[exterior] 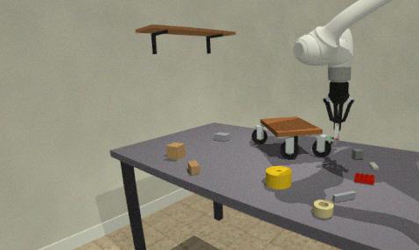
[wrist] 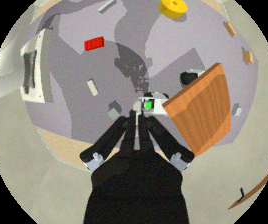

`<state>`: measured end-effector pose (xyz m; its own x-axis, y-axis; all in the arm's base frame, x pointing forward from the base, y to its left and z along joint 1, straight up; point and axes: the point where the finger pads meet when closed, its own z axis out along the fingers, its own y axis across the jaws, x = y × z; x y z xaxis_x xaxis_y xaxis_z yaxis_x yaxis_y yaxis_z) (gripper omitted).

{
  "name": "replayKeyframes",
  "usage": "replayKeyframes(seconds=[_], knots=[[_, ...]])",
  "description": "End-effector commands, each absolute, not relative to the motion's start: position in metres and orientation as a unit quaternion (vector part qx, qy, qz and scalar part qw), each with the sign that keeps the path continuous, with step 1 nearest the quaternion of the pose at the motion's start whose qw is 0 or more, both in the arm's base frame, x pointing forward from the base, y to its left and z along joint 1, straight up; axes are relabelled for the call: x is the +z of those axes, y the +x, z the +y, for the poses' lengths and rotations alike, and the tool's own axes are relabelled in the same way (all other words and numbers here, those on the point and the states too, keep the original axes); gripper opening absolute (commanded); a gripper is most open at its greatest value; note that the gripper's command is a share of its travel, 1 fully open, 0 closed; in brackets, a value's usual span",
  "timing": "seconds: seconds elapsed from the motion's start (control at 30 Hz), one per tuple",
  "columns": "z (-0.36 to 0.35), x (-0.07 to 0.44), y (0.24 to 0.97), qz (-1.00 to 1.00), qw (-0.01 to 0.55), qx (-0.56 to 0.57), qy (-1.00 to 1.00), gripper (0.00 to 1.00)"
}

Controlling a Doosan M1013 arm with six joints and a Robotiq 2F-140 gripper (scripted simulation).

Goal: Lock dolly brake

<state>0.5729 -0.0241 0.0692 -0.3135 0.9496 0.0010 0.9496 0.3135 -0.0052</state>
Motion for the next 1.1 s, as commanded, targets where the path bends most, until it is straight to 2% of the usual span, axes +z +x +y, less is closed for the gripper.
replayKeyframes(seconds=[0.0,1.07], knots=[[-0.0233,0.0655,0.5727,-0.810,0.001,0.002,-0.587,0.00],[-0.0233,0.0580,0.5727,-0.810,0.001,0.002,-0.587,0.00]])
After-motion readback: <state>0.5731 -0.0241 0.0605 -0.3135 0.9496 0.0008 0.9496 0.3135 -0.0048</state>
